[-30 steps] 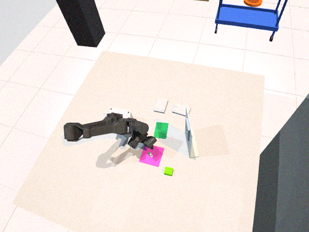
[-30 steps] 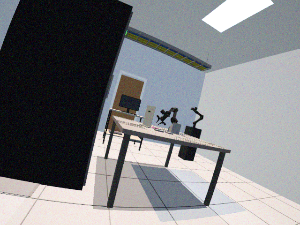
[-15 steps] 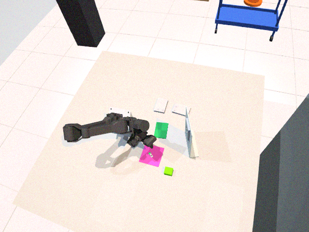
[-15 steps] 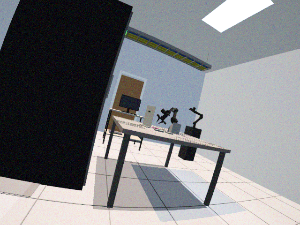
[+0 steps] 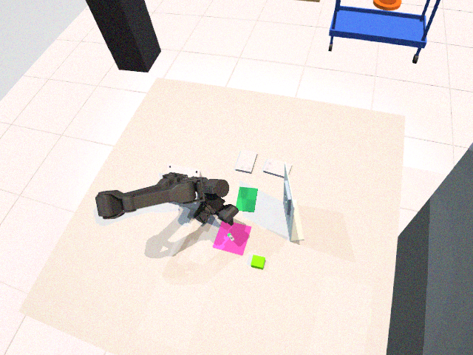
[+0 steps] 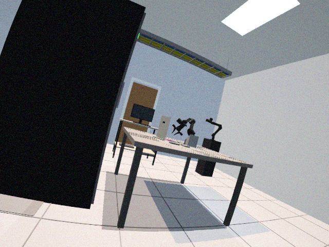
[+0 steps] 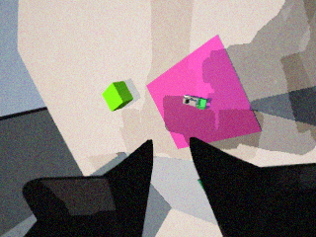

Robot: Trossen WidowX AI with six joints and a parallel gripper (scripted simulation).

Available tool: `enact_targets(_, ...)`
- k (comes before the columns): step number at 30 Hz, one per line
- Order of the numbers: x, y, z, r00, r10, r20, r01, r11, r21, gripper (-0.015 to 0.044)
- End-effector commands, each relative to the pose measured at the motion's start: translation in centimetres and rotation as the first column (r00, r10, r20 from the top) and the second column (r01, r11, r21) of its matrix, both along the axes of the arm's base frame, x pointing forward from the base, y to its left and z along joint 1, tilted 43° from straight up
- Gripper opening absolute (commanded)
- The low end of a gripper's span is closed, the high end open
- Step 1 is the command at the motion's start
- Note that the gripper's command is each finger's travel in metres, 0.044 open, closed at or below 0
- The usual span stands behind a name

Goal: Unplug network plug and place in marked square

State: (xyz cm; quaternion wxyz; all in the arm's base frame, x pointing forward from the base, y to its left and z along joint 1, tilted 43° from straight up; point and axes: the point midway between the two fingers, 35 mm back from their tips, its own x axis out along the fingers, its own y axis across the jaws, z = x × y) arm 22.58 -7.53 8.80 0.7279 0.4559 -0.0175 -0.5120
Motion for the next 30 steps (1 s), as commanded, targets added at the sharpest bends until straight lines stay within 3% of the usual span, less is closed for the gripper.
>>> enact_targets(1, -0.1, 0.2, 0.4, 1.0, -0.004, 0.005, 0.004, 1.0, -0.003, 0.0156)
enact_targets(30, -0.6, 1.7, 2.5, 1.0, 0.009, 0.009, -0.008, 1.0, -0.02, 0.0156)
